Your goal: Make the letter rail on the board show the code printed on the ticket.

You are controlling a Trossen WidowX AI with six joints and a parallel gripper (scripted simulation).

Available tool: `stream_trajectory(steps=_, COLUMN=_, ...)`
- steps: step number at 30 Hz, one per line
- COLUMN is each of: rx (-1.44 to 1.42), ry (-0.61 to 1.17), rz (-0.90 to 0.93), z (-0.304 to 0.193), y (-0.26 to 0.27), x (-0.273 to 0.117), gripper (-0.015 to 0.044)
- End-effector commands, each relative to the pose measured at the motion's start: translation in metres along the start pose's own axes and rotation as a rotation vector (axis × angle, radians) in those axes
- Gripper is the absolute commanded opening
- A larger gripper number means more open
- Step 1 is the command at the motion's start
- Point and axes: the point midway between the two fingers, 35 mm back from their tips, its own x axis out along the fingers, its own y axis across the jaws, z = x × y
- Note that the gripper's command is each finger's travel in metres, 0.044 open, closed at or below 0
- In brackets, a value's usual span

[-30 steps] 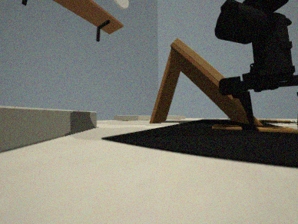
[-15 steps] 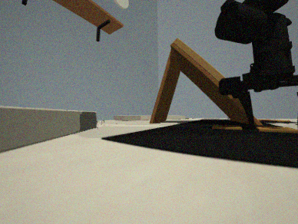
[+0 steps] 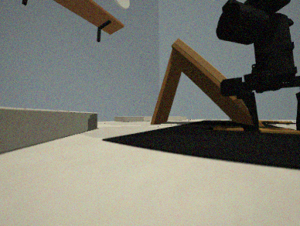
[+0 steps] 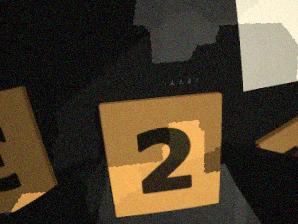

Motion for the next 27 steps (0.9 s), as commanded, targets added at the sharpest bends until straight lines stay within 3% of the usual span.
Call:
stream_trajectory(steps=1, rx=0.003, ry=-0.003, rz=0.003, z=0.0006, y=0.0006, x=0.0006, gripper=0.0267)
stream_trajectory(steps=6, rx=0.003, ry=-0.003, rz=0.003, z=0.0007, y=-0.0001, x=0.0006, gripper=0.0233)
stream_trajectory(steps=15, rx=0.003, ry=-0.003, rz=0.003, z=0.0008, y=-0.0012, x=-0.0046, gripper=0.0000)
stream_trajectory(steps=27, rx=0.003, ry=-0.003, rz=0.003, z=0.0012, y=-0.0027, x=-0.0084, gripper=0.0000)
